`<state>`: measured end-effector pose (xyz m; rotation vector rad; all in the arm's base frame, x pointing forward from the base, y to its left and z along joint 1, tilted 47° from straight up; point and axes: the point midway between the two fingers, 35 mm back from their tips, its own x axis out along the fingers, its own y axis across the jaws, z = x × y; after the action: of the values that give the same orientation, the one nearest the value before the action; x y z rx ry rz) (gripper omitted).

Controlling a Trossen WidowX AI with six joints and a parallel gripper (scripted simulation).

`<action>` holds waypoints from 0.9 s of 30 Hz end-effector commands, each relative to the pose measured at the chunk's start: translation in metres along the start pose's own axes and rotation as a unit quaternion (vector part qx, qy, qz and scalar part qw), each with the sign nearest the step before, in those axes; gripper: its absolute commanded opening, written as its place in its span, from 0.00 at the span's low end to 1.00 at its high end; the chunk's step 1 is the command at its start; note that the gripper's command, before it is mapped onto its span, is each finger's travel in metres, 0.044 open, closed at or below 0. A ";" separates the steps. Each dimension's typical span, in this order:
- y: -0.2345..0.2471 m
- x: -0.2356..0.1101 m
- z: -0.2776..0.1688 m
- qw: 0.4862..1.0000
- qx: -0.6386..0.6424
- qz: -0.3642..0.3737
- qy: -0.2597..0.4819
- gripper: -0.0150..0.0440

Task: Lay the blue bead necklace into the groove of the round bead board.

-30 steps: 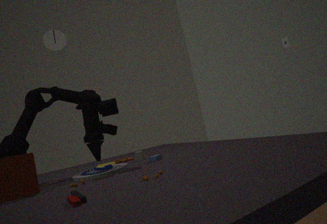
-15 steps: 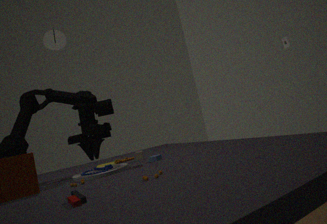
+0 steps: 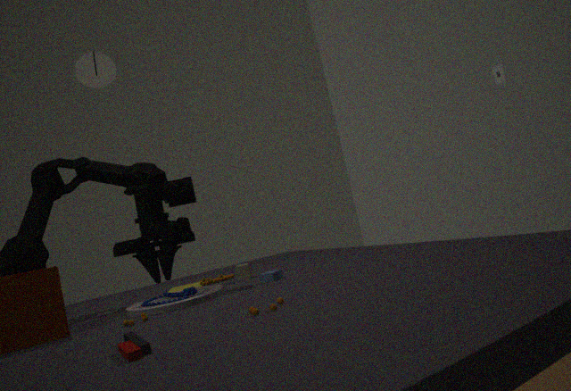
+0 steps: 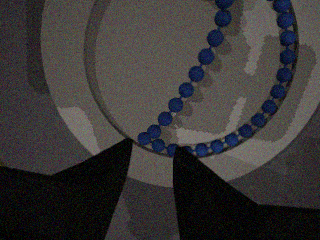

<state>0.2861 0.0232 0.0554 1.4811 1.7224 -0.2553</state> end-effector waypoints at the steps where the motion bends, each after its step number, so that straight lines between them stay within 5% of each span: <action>1: 0.000 -0.001 0.001 1.000 0.000 0.001 -0.001 0.46; 27: 0.000 0.028 -0.001 1.000 0.001 0.000 0.000 0.41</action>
<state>0.2867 0.0445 0.0365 1.4836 1.7227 -0.2569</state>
